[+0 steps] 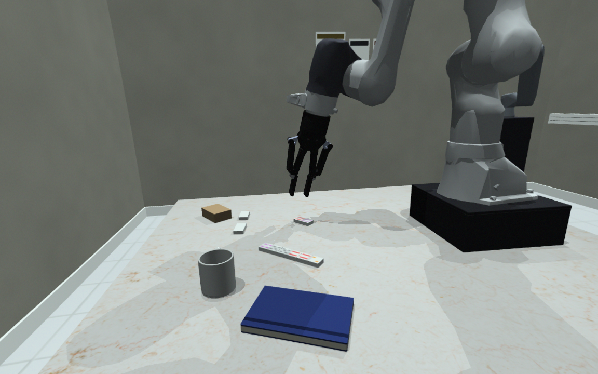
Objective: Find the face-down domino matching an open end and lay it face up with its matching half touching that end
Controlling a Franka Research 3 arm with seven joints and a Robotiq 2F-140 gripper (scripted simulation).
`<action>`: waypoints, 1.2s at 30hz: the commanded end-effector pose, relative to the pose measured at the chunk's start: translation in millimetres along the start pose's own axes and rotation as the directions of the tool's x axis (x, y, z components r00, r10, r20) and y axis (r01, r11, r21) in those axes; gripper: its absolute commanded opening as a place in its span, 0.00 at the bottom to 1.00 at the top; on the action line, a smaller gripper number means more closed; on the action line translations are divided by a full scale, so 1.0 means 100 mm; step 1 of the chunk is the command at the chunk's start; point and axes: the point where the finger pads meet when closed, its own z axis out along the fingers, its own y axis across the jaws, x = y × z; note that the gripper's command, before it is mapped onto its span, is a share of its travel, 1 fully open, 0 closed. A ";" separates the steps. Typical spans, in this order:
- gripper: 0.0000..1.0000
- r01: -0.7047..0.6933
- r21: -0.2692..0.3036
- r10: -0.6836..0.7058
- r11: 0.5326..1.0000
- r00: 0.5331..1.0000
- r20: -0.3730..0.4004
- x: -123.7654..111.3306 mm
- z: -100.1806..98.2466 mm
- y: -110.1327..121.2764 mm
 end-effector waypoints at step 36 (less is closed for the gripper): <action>0.34 -0.987 -0.144 0.994 0.072 0.083 -0.075 -0.18 0.06 0.03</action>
